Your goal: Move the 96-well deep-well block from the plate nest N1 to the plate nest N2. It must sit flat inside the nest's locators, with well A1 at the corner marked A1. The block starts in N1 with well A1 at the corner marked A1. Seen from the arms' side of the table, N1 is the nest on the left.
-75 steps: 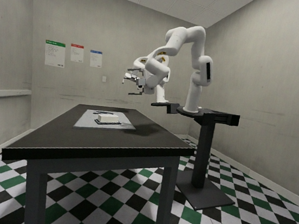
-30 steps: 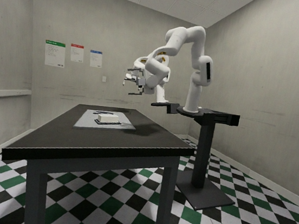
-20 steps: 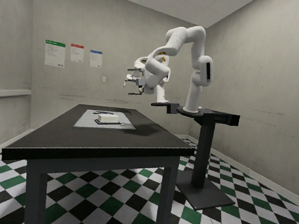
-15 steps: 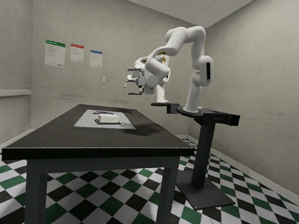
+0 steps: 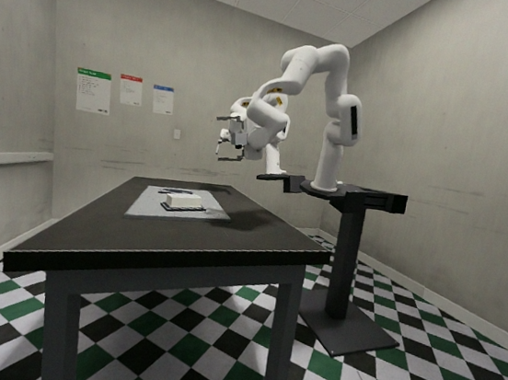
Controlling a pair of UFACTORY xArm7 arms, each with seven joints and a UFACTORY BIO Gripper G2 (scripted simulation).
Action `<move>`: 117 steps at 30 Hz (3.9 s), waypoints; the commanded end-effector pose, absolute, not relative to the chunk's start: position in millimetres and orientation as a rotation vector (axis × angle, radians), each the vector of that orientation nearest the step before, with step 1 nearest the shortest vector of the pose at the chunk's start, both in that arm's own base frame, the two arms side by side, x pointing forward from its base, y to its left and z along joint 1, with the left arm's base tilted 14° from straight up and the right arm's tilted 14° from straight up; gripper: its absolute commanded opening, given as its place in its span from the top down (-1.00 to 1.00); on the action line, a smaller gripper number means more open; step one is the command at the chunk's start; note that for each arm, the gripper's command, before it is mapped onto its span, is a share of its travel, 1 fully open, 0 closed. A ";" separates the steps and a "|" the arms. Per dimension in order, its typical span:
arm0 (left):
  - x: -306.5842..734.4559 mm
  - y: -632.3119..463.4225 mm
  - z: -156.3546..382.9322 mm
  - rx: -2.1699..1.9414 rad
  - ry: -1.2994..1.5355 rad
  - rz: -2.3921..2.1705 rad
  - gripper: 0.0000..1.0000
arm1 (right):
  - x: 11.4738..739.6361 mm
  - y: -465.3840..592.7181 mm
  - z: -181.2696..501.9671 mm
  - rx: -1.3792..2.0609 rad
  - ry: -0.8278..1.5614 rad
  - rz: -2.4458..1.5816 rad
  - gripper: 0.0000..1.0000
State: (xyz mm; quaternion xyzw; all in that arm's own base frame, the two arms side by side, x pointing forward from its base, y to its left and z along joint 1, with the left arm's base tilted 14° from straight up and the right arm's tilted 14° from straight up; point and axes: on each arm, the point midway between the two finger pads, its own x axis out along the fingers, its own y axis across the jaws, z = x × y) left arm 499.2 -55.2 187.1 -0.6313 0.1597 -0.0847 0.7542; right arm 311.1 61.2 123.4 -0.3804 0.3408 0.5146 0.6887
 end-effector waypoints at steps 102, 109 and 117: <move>474.9 -83.3 115.8 -1.076 0.626 -0.121 0.25 | 164.3 -61.4 161.4 -1.037 1.441 0.652 -1.00; 467.0 -86.8 94.1 -0.966 0.693 -0.101 0.25 | 164.3 -61.4 161.4 -1.037 1.441 0.652 -1.00; 460.7 -88.0 75.1 -0.852 0.747 -0.082 0.25 | 164.3 -61.4 161.4 -1.037 1.441 0.652 -1.00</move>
